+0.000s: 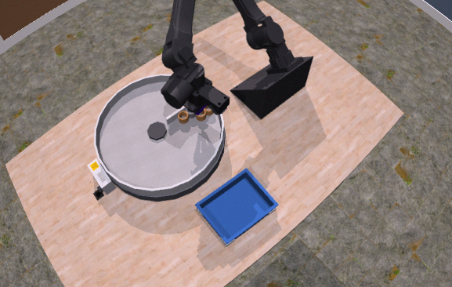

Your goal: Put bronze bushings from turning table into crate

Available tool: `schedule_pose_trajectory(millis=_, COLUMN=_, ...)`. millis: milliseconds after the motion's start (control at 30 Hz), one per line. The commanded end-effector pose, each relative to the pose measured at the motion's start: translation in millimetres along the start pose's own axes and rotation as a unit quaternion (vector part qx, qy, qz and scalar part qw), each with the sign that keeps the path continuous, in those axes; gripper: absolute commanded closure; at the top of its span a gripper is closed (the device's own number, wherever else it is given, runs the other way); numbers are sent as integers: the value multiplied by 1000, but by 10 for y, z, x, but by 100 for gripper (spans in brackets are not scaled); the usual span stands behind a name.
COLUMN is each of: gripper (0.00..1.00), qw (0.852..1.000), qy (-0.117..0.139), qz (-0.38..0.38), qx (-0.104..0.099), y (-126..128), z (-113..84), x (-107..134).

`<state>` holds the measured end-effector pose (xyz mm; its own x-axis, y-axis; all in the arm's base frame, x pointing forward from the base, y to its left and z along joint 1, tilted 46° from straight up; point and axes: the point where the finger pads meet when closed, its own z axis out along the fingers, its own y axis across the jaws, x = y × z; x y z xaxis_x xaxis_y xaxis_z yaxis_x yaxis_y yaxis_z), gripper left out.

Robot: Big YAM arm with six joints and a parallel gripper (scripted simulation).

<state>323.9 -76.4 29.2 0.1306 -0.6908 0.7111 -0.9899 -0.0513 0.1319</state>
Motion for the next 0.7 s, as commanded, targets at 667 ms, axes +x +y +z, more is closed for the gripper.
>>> schedule_pose_trajectory(millis=667, gripper=87, qw=1000, qy=-1, qz=5, qx=27, y=-200, z=-139, x=37)
